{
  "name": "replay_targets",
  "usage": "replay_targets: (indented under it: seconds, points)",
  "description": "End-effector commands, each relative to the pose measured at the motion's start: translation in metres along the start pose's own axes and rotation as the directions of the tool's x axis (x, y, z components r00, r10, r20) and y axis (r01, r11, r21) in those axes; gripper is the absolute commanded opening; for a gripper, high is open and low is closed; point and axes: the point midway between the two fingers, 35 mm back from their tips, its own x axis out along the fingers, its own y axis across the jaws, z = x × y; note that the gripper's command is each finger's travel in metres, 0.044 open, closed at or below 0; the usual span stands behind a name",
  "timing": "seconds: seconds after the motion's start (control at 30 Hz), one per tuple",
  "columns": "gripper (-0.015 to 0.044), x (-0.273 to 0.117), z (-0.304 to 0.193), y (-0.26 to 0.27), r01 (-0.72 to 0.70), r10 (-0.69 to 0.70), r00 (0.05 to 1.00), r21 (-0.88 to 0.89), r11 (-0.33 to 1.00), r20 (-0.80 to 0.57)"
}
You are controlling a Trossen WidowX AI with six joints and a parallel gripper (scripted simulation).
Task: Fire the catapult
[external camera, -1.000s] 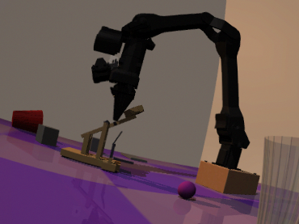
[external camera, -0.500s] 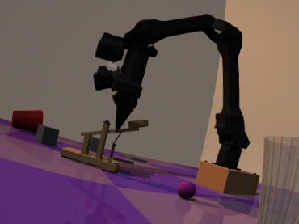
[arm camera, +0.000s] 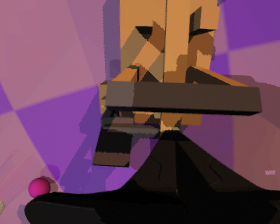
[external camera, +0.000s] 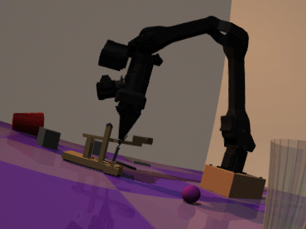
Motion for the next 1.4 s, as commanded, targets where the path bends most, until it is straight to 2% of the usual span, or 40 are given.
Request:
replay_targets:
  seconds: [0.0, 0.7, 0.73, 1.0, 1.2, 1.37]
  points:
    - [0.0000, 0.009, -0.007, 0.001, -0.003, 0.003, 1.000, 0.006, 1.000, -0.018]
    - [0.0000, 0.040, -0.011, 0.001, -0.003, 0.003, 1.000, 0.006, 1.000, -0.019]
    - [0.0000, 0.026, -0.002, 0.000, 0.000, 0.000, 1.000, 0.000, 1.000, 0.016]
    - [0.0000, 0.026, -0.002, 0.000, 0.000, 0.000, 1.000, 0.000, 1.000, 0.016]
    - [0.0157, -0.012, -0.041, 0.001, -0.002, 0.003, 1.000, 0.006, 1.000, -0.019]
    - [0.0289, 0.000, -0.028, 0.000, 0.001, -0.001, 1.000, -0.002, 1.000, -0.010]
